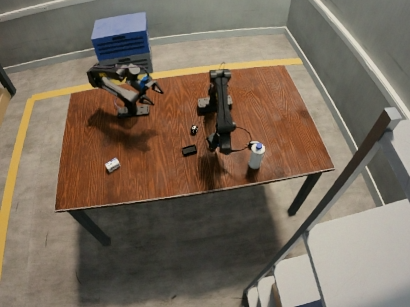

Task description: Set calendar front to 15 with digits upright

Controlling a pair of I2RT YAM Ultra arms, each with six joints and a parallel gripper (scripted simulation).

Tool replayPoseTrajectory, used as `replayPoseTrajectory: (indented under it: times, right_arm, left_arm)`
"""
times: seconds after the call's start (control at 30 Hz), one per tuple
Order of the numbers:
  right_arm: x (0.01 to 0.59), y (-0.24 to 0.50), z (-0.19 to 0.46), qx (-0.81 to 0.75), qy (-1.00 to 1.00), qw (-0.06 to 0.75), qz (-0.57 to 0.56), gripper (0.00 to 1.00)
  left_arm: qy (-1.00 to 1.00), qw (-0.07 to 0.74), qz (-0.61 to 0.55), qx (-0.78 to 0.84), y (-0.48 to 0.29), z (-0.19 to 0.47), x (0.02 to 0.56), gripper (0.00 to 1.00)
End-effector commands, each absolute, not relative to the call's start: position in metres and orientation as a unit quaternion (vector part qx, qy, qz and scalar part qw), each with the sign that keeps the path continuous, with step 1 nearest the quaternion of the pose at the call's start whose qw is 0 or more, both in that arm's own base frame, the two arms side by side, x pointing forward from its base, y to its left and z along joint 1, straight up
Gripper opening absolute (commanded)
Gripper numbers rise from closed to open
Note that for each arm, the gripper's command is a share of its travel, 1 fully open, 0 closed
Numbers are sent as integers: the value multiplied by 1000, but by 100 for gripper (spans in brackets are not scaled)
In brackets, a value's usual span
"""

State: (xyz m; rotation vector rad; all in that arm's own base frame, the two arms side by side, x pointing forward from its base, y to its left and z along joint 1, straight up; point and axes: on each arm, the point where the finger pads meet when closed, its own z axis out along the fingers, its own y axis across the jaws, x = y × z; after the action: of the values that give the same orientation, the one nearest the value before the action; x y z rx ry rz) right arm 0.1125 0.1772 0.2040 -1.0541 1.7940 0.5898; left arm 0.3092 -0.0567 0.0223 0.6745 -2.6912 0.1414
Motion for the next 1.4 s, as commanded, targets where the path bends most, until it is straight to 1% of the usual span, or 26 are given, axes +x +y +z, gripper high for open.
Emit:
replayPoseTrajectory:
  times: [0.0,0.23,1.37]
  right_arm:
    - [110,174,211,-429,728,476,245,100]
    - [110,174,211,-429,728,476,245,100]
    - [110,174,211,-429,728,476,245,100]
  left_arm:
    - [-944,209,54,249,-53,23,302,55]
    - [-946,202,61,244,-57,23,303,55]
    - [-945,204,60,248,-69,-20,284,55]
